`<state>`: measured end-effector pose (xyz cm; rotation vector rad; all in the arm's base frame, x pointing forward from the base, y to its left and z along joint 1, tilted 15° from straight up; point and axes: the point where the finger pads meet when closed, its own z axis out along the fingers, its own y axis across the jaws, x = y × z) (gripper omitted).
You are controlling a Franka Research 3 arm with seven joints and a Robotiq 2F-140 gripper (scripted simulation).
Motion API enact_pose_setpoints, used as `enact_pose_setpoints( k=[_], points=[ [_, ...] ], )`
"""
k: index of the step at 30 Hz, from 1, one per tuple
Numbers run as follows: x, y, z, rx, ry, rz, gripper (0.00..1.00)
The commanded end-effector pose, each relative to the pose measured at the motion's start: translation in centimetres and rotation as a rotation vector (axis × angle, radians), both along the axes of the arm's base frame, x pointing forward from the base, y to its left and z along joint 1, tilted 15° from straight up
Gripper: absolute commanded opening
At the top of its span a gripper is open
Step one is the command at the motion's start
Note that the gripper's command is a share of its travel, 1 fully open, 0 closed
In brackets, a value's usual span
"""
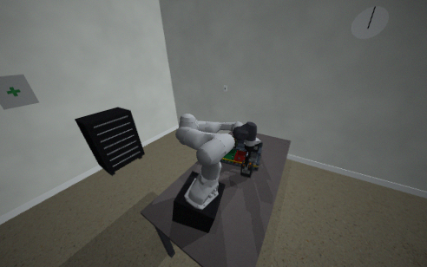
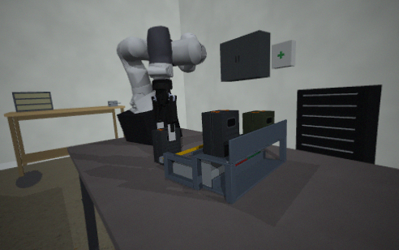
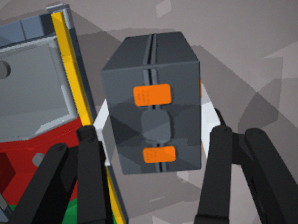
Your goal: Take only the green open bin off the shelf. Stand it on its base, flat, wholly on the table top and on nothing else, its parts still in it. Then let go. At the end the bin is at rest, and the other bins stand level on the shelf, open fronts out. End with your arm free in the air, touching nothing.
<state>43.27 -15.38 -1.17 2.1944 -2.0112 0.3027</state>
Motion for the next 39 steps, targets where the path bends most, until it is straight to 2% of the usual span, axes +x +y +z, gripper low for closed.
enact_pose_setpoints(
  k=[1,4,39],
  points=[
    [0.3,-1.1,0.7,-0.003,0.0,0.015,0.0],
    [0.8,-2.8,1.7,-0.005,0.001,0.038,0.0],
    [0.7,-1.5,1.3,-0.005,0.001,0.038,0.0]
  ],
)
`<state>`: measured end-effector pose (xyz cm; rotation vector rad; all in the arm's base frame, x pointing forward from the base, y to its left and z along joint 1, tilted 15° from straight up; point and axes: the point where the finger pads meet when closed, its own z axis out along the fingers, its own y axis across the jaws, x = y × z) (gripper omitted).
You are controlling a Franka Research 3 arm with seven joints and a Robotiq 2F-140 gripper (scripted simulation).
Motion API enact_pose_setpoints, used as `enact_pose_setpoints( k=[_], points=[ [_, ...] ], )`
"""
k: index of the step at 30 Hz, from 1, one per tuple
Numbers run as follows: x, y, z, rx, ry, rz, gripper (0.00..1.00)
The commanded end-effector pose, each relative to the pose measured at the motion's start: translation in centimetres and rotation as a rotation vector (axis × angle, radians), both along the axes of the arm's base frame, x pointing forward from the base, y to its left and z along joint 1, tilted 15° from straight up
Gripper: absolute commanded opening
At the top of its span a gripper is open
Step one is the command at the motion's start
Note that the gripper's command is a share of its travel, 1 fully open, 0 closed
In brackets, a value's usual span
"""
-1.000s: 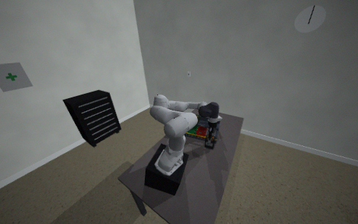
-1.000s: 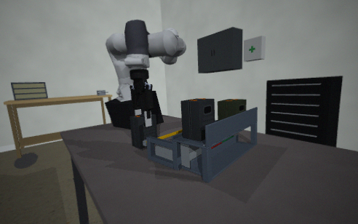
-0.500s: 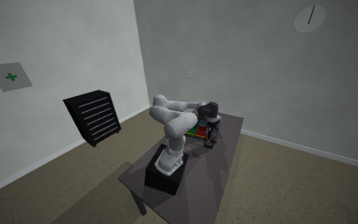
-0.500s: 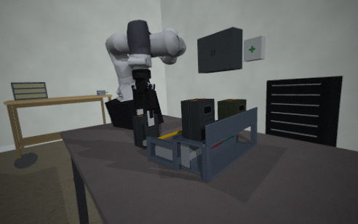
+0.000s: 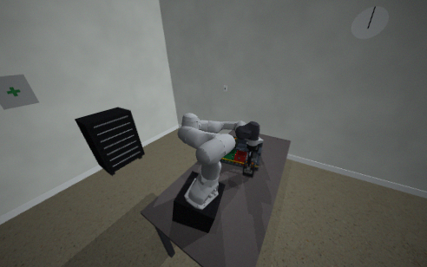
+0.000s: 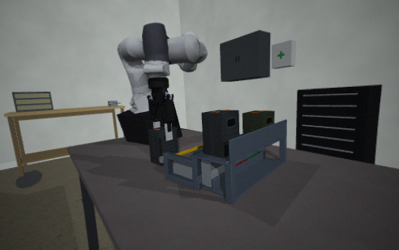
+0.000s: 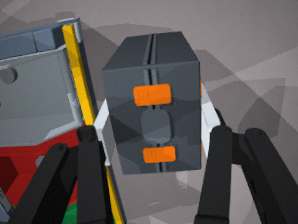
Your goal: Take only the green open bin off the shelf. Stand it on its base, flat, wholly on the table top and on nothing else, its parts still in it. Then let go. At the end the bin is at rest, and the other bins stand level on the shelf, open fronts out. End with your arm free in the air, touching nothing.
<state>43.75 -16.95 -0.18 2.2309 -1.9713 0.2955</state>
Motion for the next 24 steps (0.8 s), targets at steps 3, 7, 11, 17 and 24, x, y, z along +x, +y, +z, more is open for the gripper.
enact_pose_setpoints(
  k=[3,7,11,17,24],
  points=[
    [0.17,0.04,0.34,-0.007,-0.007,0.003,0.0],
    [0.17,0.04,0.34,-0.007,-0.007,0.003,0.0],
    [0.17,0.04,0.34,-0.007,-0.007,0.003,0.0],
    [0.14,0.24,0.26,-0.007,-0.007,0.003,0.0],
    [0.14,0.24,0.26,-0.007,-0.007,0.003,0.0]
  ],
)
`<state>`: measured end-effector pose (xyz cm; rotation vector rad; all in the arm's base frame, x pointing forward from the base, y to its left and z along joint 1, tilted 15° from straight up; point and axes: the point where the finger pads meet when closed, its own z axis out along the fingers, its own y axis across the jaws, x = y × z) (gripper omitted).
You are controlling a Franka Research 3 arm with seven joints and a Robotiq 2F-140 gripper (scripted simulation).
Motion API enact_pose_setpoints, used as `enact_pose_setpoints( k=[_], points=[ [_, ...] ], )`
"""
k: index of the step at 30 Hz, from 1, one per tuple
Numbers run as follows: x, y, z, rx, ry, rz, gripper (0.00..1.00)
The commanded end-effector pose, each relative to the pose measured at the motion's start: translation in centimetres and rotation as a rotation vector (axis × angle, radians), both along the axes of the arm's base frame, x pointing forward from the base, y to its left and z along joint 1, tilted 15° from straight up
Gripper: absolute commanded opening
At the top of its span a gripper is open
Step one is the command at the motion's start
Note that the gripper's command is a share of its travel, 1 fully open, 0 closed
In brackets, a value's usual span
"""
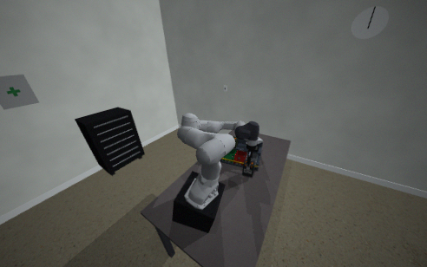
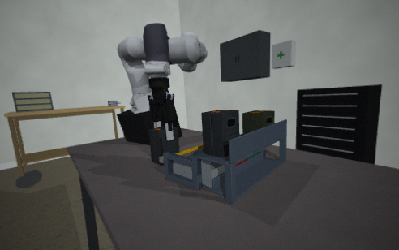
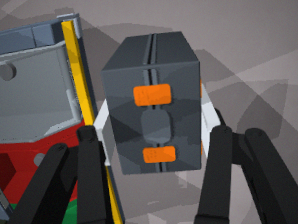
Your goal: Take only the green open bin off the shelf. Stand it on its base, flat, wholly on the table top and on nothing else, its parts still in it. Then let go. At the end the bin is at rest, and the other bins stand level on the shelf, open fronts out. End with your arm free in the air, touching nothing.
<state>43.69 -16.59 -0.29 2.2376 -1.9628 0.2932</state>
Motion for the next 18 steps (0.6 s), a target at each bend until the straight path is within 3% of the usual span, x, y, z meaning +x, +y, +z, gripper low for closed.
enact_pose_setpoints(
  k=[1,9,18],
  points=[
    [0.2,-0.1,0.4,-0.007,-0.01,-0.004,0.0],
    [0.1,-0.2,-1.0,-0.007,-0.01,-0.004,0.0],
    [0.1,-0.2,-1.0,-0.007,-0.01,-0.004,0.0]
  ],
)
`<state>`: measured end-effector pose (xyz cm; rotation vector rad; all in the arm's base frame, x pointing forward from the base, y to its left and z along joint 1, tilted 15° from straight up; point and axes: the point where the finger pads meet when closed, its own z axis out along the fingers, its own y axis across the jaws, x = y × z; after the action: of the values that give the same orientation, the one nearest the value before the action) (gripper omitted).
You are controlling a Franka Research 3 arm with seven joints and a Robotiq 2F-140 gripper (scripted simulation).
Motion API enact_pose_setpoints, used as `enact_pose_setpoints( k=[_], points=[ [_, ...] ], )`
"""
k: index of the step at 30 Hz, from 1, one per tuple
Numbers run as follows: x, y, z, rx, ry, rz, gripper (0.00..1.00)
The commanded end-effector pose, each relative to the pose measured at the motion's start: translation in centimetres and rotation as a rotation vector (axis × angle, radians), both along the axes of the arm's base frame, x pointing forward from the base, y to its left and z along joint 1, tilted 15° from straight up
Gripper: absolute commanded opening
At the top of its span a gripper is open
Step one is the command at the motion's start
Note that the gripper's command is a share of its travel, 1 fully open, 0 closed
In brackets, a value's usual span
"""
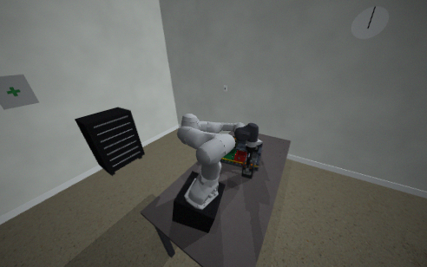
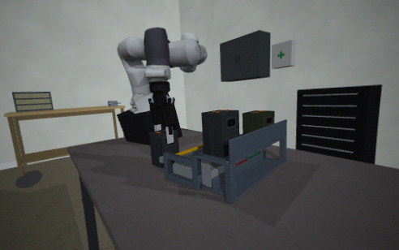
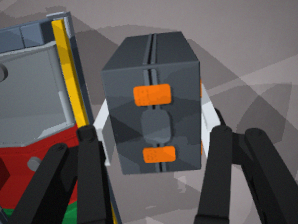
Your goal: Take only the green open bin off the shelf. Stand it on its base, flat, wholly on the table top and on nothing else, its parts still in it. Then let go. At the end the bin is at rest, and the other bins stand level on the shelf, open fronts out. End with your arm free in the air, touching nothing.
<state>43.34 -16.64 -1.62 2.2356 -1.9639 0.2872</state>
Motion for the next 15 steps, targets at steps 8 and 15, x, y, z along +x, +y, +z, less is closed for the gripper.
enact_pose_setpoints(
  k=[8,15],
  points=[
    [0.48,-0.25,-0.57,-0.009,-0.013,-0.002,0.0],
    [0.48,-0.25,-0.57,-0.009,-0.013,-0.002,0.0]
  ],
)
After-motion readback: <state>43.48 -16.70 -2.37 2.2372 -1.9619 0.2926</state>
